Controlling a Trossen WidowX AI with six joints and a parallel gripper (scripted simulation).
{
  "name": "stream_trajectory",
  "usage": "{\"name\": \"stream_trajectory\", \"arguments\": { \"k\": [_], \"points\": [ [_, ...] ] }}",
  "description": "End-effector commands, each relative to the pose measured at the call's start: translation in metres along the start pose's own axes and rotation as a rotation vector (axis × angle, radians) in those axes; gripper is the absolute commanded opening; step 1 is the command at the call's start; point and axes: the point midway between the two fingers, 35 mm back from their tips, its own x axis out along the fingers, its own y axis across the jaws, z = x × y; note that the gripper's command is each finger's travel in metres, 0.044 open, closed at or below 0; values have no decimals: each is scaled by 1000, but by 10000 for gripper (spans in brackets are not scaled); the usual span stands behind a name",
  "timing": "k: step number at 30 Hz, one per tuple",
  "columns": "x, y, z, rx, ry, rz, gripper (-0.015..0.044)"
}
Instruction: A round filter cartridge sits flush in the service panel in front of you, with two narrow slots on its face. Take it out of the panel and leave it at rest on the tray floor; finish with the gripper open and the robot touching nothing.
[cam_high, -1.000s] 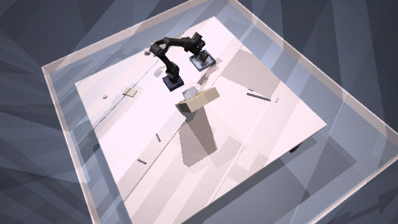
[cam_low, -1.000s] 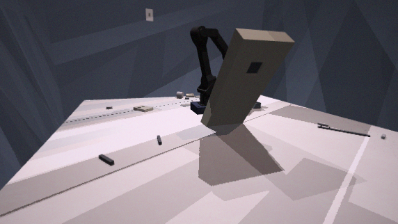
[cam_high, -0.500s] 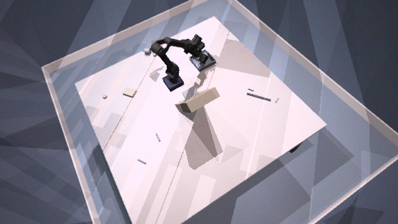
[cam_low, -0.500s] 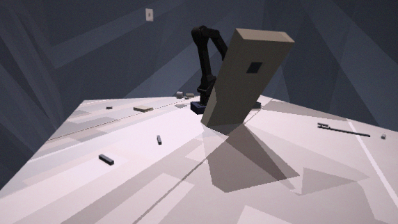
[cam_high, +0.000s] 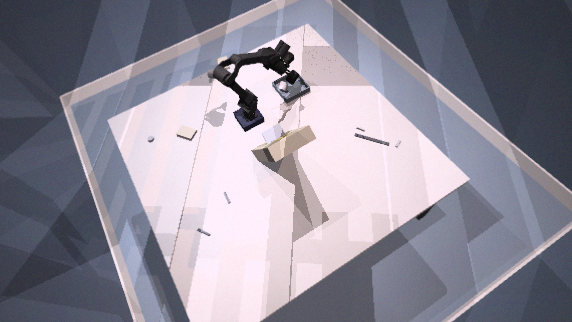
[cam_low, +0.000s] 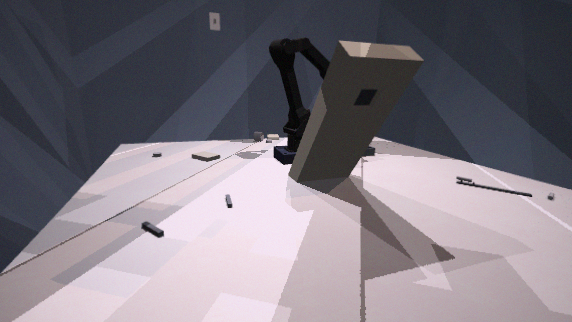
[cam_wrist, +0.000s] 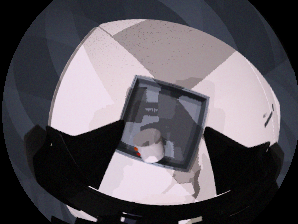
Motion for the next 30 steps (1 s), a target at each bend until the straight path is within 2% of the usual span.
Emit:
{"name": "stream_trajectory", "arguments": {
  "k": [1,2,30],
  "points": [
    [-19,-1,10,4,-12,-3,440],
    [-8,0,7,1,-19,0,440],
    [-8,0,7,1,-19,0,440]
  ]
}}
